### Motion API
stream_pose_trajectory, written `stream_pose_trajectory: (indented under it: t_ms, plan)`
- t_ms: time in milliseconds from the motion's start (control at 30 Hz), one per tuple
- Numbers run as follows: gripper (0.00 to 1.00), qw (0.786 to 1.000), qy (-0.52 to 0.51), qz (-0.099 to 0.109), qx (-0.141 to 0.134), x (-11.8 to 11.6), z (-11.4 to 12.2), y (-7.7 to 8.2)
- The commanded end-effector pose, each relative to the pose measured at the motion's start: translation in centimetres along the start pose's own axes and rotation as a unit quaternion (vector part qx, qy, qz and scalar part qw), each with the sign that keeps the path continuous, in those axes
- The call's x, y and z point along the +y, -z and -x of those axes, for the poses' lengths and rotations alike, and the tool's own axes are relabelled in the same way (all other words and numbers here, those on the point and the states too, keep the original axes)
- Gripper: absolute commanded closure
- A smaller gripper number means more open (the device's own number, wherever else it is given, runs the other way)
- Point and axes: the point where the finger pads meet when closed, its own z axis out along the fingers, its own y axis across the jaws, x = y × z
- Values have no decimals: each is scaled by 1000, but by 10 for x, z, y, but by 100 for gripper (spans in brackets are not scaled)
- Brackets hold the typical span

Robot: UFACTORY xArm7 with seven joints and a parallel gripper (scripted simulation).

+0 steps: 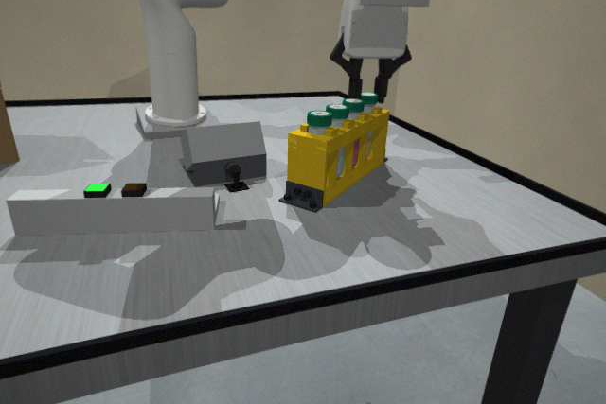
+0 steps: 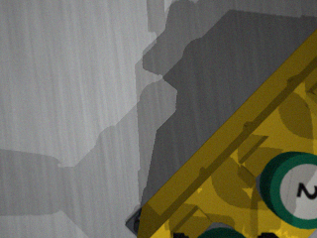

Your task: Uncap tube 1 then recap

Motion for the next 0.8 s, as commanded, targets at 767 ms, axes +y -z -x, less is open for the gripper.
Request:
stream_pose_trajectory:
  t_ms: [767]
  plan:
    - [100, 956, -294, -2, 0, -1, -1, 1]
